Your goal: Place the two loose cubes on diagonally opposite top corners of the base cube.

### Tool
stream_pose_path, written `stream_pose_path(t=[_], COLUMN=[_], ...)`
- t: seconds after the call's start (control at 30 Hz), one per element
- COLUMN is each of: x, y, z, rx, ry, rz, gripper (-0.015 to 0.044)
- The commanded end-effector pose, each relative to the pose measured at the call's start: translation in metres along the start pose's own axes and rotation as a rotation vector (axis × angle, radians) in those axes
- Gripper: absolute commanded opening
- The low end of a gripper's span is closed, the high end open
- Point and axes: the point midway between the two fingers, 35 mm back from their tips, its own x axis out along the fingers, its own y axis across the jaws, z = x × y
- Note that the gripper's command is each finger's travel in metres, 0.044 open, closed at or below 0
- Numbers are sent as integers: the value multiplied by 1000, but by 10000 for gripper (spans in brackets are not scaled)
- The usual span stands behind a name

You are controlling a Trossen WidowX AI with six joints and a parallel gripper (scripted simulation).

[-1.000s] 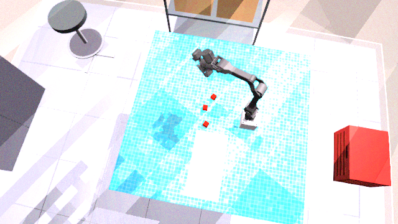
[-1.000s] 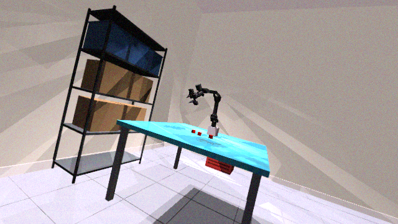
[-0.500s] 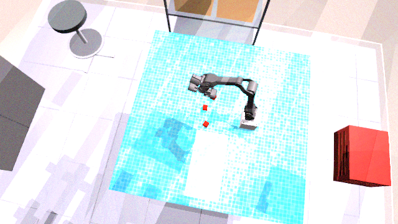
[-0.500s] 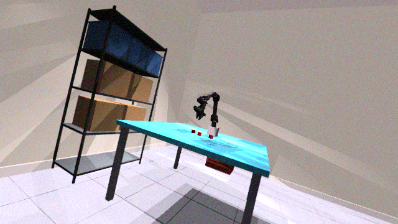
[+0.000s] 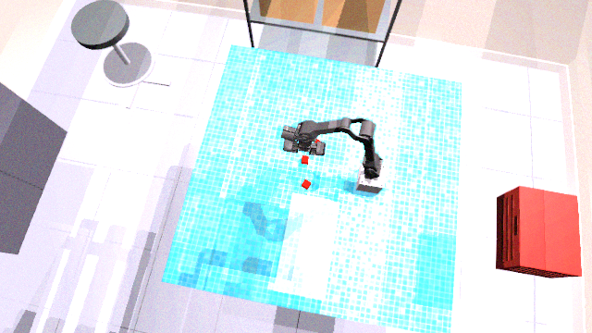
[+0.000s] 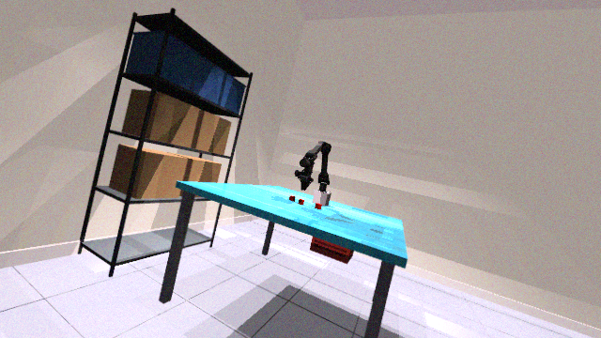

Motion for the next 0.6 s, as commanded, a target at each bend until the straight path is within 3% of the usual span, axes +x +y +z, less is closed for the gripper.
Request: stream_pose_path(t=[0.0,0.57], x=[34,57], y=[-10,-11], z=[-3,-3], rx=[-7,-7], ry=[8,8], rz=[-31,-31], gripper=[265,265])
